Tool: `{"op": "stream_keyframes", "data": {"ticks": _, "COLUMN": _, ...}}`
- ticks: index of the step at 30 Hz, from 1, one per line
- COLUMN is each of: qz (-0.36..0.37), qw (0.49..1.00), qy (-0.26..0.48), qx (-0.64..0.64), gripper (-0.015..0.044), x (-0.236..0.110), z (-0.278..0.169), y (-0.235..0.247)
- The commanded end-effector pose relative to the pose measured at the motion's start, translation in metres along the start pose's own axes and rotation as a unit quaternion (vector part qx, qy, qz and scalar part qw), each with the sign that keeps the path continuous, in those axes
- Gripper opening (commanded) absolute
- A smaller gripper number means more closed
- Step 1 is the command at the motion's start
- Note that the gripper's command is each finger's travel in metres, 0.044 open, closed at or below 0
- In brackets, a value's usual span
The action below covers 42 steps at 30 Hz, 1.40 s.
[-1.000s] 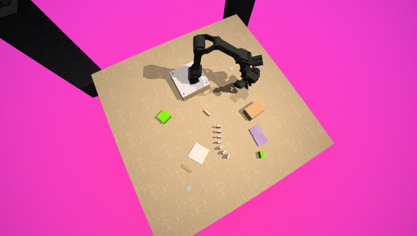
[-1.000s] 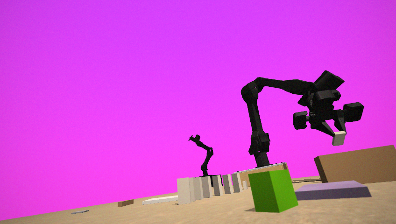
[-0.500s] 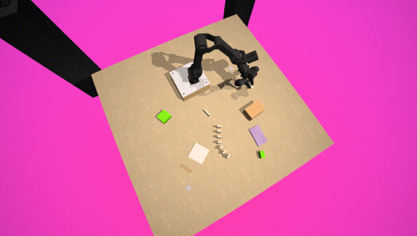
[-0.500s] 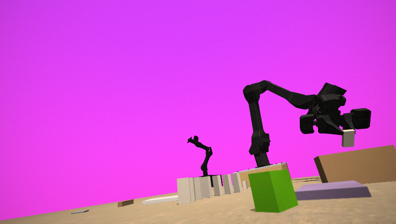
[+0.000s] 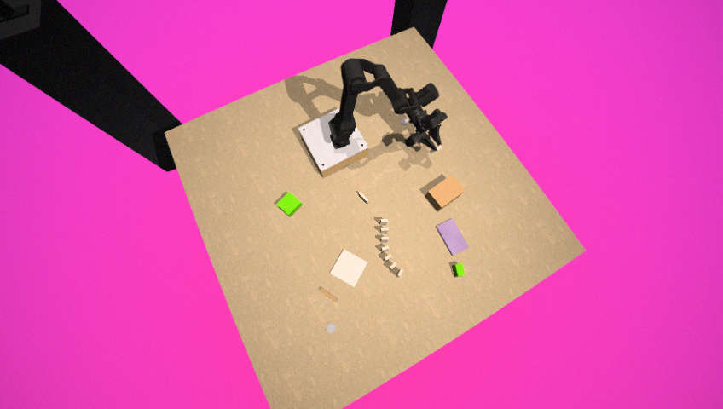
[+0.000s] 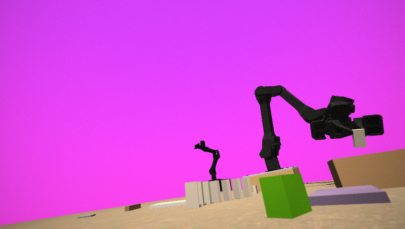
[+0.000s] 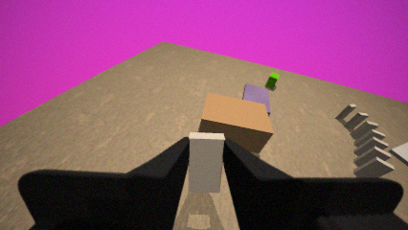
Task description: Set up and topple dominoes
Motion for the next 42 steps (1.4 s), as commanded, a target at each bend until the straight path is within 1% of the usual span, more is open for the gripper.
{"op": "stream_keyframes", "data": {"ticks": 1, "qz": -0.007, "qw": 1.000, "qy": -0.029, "qx": -0.004, "gripper": 0.0107, "x": -0.009, "z": -0.009, "y": -0.005}}
{"op": "stream_keyframes", "data": {"ticks": 12, "qz": -0.039, "qw": 0.993, "qy": -0.104, "qx": 0.027, "gripper": 0.0107, "x": -0.030, "z": -0.021, "y": -0.021}}
{"op": "stream_keyframes", "data": {"ticks": 23, "qz": -0.080, "qw": 0.982, "qy": -0.157, "qx": 0.068, "gripper": 0.0107, "x": -0.053, "z": -0.032, "y": -0.046}}
{"op": "stream_keyframes", "data": {"ticks": 42, "qz": -0.083, "qw": 0.981, "qy": -0.160, "qx": 0.071, "gripper": 0.0107, "x": -0.054, "z": -0.033, "y": -0.048}}
Point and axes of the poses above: the point midway between the two fingers, 35 mm back from their tips, its own x axis out along the fingers, its own y axis across the jaws, z = x × y, the point moved 7 cm from there along -x, back along the fingers, and after that the axes turned 3 degrees about x, right-handed, at the moved point
